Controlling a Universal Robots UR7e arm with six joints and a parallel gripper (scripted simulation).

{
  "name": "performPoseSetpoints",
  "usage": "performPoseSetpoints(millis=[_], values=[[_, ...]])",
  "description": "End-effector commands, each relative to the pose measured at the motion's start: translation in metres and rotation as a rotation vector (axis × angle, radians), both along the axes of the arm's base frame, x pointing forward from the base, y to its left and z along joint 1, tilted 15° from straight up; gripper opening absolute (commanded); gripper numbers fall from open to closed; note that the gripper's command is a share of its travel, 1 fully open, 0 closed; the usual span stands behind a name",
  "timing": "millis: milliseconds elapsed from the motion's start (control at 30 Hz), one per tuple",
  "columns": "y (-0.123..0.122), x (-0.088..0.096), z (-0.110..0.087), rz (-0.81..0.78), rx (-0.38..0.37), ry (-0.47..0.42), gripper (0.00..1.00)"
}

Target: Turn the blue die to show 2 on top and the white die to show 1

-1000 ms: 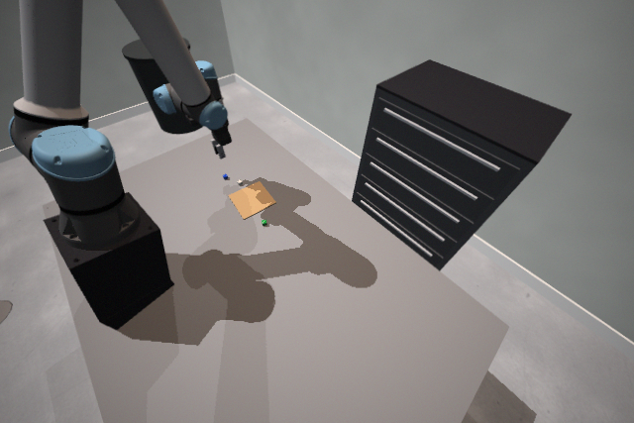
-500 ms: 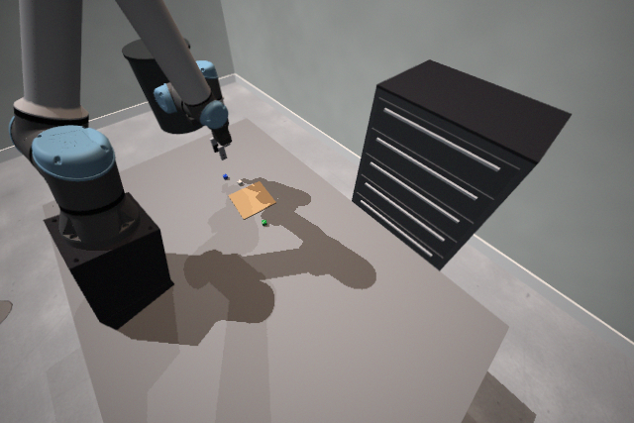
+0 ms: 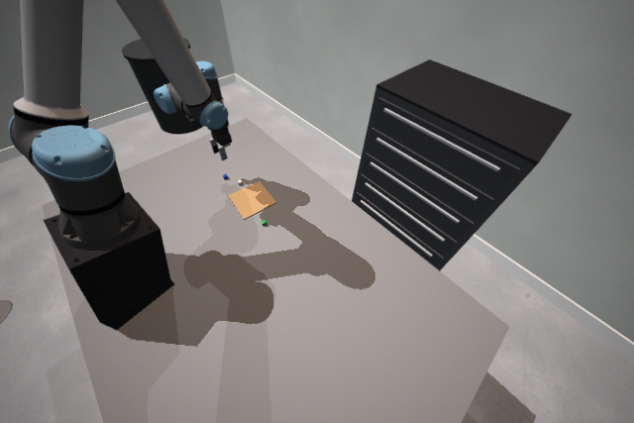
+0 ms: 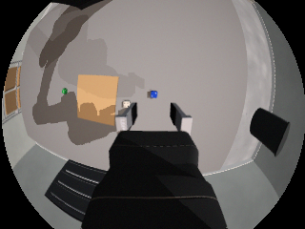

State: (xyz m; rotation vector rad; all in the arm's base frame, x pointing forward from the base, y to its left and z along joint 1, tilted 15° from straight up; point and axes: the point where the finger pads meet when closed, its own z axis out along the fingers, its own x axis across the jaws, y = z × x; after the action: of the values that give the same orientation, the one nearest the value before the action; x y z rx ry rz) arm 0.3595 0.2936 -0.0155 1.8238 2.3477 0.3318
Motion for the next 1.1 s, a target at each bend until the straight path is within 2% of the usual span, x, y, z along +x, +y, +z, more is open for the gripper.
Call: performPoseSetpoints(millis=[0,367,500,600,1000,1067], values=[[0.0,0.0,-0.002,0.067,-0.017,-0.007,1.0],[-0.002,-0.001,-0.015,0.404,-0.105,-0.035,1.0],[-0.002,-0.001,-0.016,0.449,-0.117,-0.039,1.0],[-0.002,0.0,-0.021,0.579,-0.151,-0.05,1.0],[0.0,0.002,-0.032,0.924,-0.242,-0.079,1.0],[0.0,0.002,-0.032,0.924,-0.242,-0.079,1.0]])
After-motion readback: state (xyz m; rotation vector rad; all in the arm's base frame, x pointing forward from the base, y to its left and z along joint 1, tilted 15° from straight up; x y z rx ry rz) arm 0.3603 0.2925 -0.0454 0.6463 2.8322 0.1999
